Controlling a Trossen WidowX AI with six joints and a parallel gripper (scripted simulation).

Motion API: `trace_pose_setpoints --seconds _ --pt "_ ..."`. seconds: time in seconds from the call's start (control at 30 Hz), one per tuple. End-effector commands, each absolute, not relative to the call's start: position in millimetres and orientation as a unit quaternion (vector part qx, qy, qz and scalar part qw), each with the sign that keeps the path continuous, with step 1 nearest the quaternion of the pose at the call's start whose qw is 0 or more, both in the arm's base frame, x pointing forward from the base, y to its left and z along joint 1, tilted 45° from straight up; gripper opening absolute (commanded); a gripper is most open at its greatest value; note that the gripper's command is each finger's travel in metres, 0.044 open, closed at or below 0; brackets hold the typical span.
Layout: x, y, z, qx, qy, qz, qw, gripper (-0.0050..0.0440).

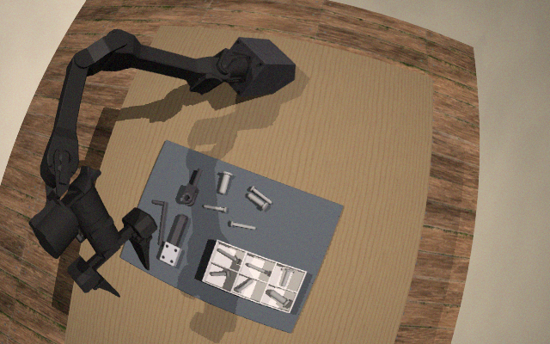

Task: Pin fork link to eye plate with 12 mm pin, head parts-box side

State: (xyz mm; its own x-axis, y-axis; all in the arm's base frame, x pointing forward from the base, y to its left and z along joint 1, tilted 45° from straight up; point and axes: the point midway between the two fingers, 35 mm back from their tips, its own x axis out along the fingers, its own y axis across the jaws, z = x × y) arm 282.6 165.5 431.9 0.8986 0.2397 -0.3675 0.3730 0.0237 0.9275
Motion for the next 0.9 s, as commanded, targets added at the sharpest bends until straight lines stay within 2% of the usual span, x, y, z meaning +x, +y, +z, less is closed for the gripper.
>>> trace_pose_setpoints --seconds 0.0,0.17,0.43,0.5,0.57,0.87 --pt "282.9 164.3 427.5 0.673 0.222 -0.047 0.704 0.0352" --pt "284.0 155.7 396.3 0.497 0.236 -0.031 0.834 0.0232" --pt "282.9 142.8 355.5 0.221 0.257 0.002 0.941 0.004" --pt "282.9 142.8 355.5 0.221 0.257 0.002 0.941 0.004" --pt "281.9 138.6 343.1 0.12 0.263 0.017 0.957 0.0" --pt "275.6 120.3 294.1 -0.213 0.284 0.073 0.932 0.0"
